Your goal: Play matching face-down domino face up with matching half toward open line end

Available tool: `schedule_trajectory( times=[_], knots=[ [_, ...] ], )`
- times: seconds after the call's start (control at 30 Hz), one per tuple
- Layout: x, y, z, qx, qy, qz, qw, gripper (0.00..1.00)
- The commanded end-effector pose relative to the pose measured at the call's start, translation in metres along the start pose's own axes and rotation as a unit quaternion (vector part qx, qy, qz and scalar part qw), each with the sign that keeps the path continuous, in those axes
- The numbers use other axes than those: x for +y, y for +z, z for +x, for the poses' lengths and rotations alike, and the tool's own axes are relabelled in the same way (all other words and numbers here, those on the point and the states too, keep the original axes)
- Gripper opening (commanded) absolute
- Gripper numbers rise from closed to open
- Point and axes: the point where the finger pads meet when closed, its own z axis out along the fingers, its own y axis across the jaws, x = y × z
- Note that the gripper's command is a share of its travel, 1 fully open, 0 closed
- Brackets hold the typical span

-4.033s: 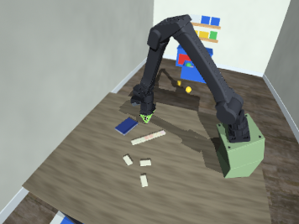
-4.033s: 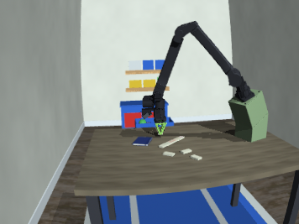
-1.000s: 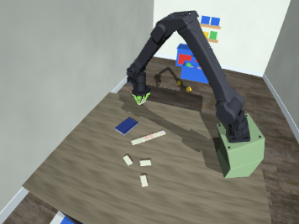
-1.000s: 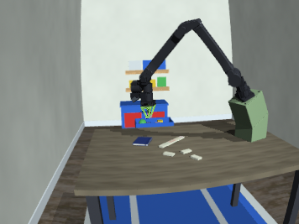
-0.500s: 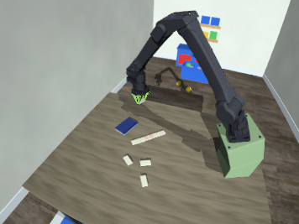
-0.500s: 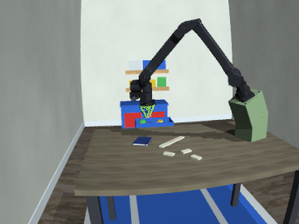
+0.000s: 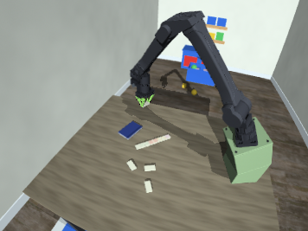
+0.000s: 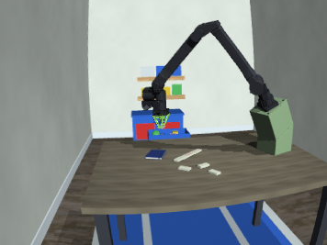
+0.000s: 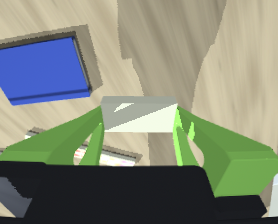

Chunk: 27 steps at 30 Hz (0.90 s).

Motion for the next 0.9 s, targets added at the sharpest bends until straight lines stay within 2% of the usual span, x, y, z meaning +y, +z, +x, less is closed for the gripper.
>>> schedule_trajectory(
  times=[0.0, 0.03, 0.17, 0.33, 0.57, 0.6, 0.73, 0.87],
  knots=[
    [-0.007, -0.02, -0.029, -0.03, 0.003, 0.003, 1.0, 0.49],
    [0.0, -0.006, -0.006, -0.025, 0.0, 0.001, 1.0, 0.49],
    [-0.003, -0.012, -0.017, -0.104, 0.003, 0.002, 0.995, 0.49],
    [-0.007, -0.019, -0.031, -0.202, 0.006, 0.003, 0.979, 0.49],
    [-0.007, -0.019, -0.031, -0.202, 0.006, 0.003, 0.979, 0.49],
    [-0.007, 0.004, -0.013, -0.184, -0.002, 0.003, 0.983, 0.49],
    [-0.005, -0.009, -0.019, -0.265, 0.001, 0.003, 0.964, 0.49],
    [-0.003, -0.022, -0.026, -0.344, 0.005, 0.002, 0.939, 0.49]
  ],
)
